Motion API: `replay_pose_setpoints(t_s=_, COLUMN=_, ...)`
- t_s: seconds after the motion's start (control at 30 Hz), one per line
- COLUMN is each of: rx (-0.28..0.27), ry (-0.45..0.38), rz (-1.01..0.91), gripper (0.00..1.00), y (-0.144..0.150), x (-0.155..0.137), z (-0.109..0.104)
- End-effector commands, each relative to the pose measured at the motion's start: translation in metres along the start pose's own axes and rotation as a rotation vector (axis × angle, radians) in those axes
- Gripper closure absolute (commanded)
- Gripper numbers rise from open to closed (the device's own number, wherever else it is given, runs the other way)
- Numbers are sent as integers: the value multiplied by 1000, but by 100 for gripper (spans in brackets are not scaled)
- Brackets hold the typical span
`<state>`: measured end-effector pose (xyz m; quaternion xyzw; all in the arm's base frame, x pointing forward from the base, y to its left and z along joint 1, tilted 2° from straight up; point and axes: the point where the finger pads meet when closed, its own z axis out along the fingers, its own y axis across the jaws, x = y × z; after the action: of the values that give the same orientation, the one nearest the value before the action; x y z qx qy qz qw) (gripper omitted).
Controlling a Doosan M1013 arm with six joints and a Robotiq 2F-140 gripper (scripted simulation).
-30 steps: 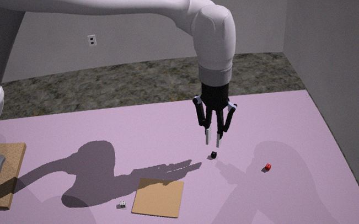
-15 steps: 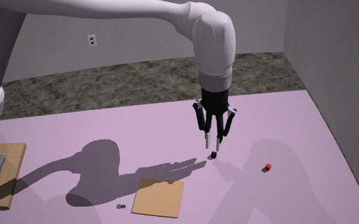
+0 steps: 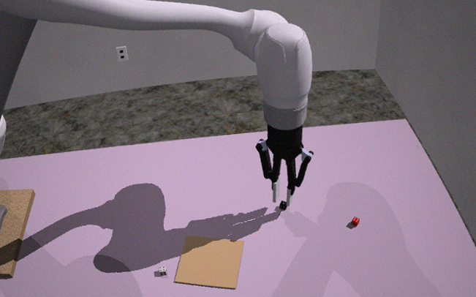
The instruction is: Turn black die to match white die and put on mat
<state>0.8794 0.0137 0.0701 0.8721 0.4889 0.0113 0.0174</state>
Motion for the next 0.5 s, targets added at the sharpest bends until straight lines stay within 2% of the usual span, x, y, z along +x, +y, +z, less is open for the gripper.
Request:
replay_pose_setpoints(t_s=0.0, rx=0, ry=0, rz=0, gripper=73, y=0, x=0, z=3)
replay_pose_setpoints(t_s=0.47, rx=0, ry=0, rz=0, gripper=73, y=0, x=0, z=8)
